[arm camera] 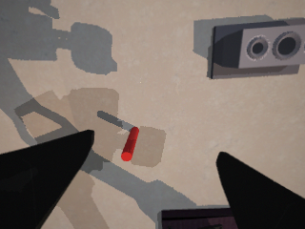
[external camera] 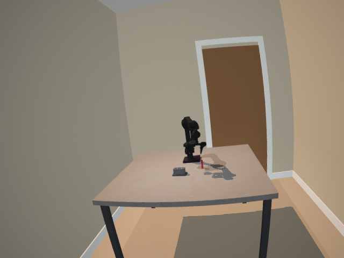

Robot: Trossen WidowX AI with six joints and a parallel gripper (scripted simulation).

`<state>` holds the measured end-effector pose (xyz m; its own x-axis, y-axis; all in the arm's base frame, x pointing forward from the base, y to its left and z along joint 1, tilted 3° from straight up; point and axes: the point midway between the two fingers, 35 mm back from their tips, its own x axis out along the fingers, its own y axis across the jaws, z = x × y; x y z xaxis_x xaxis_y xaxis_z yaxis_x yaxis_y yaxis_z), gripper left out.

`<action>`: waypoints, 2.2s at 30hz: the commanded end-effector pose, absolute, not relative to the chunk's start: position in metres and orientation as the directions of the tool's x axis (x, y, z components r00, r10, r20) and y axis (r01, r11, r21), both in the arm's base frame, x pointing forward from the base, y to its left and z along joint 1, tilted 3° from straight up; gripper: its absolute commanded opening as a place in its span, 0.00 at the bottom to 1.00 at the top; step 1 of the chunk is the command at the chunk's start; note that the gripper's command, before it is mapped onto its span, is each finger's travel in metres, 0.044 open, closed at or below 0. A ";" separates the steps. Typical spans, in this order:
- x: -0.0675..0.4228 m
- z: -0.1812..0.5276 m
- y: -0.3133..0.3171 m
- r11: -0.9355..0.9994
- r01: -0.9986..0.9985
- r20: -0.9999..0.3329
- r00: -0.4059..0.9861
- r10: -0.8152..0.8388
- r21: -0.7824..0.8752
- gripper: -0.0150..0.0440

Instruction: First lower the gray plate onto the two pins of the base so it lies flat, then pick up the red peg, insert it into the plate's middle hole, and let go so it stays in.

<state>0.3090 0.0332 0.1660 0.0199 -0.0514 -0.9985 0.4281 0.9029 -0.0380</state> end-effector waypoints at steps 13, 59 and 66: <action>0.268 0.157 0.086 0.282 0.959 -0.999 0.005 -0.040 -0.007 1.00; 0.266 0.067 0.082 0.282 0.959 -0.999 0.005 -0.041 -0.007 1.00; 0.265 0.055 0.081 0.282 0.959 -0.999 0.004 -0.041 -0.007 1.00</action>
<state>0.2671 0.0817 0.0612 0.0116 -0.0415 -0.9991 0.9597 0.2809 -0.0005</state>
